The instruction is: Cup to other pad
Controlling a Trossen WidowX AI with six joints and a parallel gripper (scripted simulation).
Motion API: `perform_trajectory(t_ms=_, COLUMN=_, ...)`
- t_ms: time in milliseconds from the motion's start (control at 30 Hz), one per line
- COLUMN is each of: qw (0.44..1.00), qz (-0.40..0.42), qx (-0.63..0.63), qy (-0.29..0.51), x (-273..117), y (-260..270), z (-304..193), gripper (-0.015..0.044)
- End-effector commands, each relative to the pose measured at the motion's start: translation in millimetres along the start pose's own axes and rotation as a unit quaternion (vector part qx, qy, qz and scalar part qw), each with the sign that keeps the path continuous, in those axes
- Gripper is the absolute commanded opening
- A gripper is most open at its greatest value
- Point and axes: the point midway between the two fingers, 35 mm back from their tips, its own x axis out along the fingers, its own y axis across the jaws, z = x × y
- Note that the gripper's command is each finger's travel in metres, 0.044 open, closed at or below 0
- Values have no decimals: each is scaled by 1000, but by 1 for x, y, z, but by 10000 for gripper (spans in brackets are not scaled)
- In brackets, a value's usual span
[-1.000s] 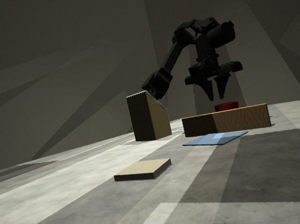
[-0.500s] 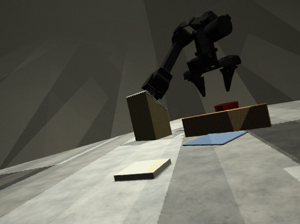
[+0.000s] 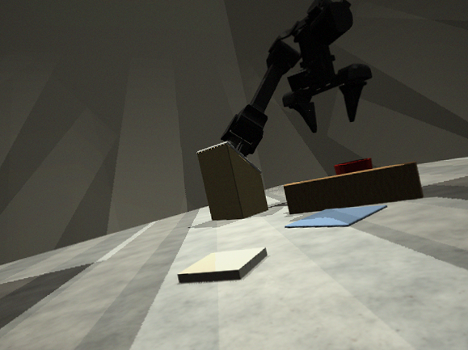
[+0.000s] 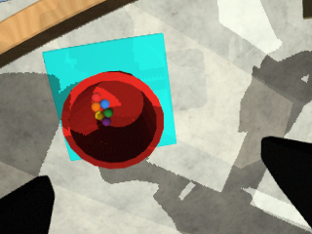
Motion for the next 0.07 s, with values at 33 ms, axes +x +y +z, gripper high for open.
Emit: perform_trajectory(t_ms=33, qw=1000, qz=0, qx=1, qy=0, x=1, y=0, z=0, gripper=440)
